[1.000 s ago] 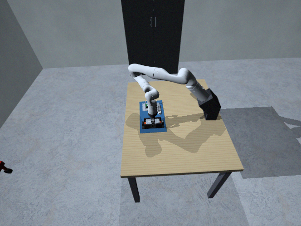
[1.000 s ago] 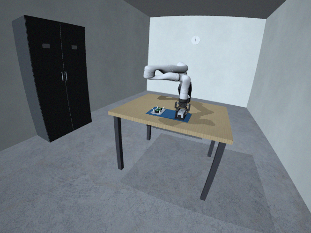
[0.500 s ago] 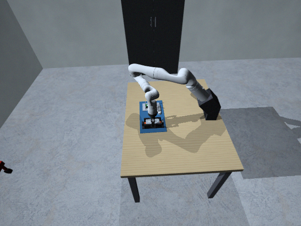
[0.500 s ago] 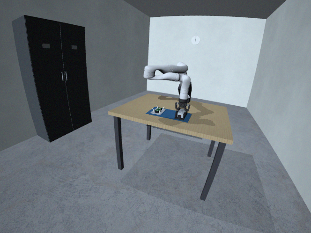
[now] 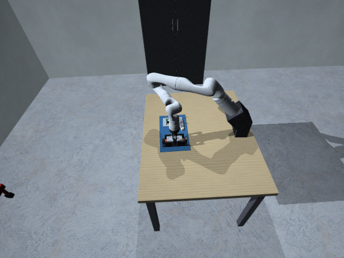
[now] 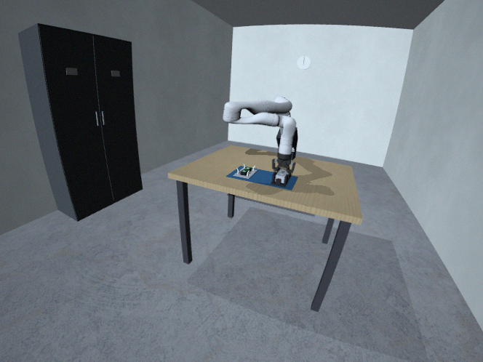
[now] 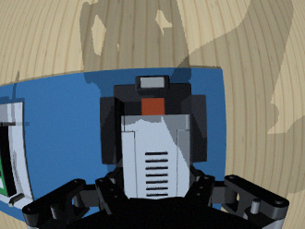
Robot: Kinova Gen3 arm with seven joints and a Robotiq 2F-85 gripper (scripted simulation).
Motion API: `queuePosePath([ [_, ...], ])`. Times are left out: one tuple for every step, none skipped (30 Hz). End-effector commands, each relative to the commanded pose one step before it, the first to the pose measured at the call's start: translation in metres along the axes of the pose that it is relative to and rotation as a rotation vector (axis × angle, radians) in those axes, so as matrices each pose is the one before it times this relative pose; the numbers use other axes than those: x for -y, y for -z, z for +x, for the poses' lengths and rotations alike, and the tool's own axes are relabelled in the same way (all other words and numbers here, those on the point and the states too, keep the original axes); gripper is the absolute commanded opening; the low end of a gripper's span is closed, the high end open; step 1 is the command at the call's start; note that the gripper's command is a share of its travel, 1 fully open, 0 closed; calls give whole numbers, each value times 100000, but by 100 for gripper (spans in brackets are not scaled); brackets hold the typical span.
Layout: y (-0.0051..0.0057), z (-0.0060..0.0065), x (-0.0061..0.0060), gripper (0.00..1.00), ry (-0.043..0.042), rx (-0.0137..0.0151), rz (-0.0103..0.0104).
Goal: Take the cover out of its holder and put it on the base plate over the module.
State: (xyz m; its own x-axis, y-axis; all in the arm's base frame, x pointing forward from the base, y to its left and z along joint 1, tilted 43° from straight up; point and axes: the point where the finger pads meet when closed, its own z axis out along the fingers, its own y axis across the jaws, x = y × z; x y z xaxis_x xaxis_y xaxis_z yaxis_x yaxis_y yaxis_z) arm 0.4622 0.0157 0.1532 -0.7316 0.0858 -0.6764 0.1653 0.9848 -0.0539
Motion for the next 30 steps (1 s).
queuePosePath([
  [32,-34,-8,70,38,104,-11],
  [0,0,0,0,0,0,0],
  [0,0,0,0,0,0,0],
  [0,0,0,0,0,0,0],
  [0,0,0,0,0,0,0],
  [0,0,0,0,0,0,0],
  [0,0,0,0,0,0,0],
  [0,0,0,0,0,0,0],
  [0,0,0,0,0,0,0],
  [0,0,0,0,0,0,0],
  [0,0,0,0,0,0,0],
  [0,0,0,0,0,0,0],
  [0,0,0,0,0,0,0],
  [0,0,0,0,0,0,0],
  [0,0,0,0,0,0,0],
  [0,0,0,0,0,0,0],
  [0,0,0,0,0,0,0],
  [0,0,0,0,0,0,0],
  [41,-14,-75,0,56,67,-178],
  [0,0,0,0,0,0,0],
  [0,0,0,0,0,0,0],
  [0,0,0,0,0,0,0],
  [0,0,0,0,0,0,0],
  [0,0,0,0,0,0,0],
  [0,0,0,0,0,0,0],
  [0,0,0,0,0,0,0],
  [0,0,0,0,0,0,0],
  [0,0,0,0,0,0,0],
  [0,0,0,0,0,0,0],
  [0,0,0,0,0,0,0],
])
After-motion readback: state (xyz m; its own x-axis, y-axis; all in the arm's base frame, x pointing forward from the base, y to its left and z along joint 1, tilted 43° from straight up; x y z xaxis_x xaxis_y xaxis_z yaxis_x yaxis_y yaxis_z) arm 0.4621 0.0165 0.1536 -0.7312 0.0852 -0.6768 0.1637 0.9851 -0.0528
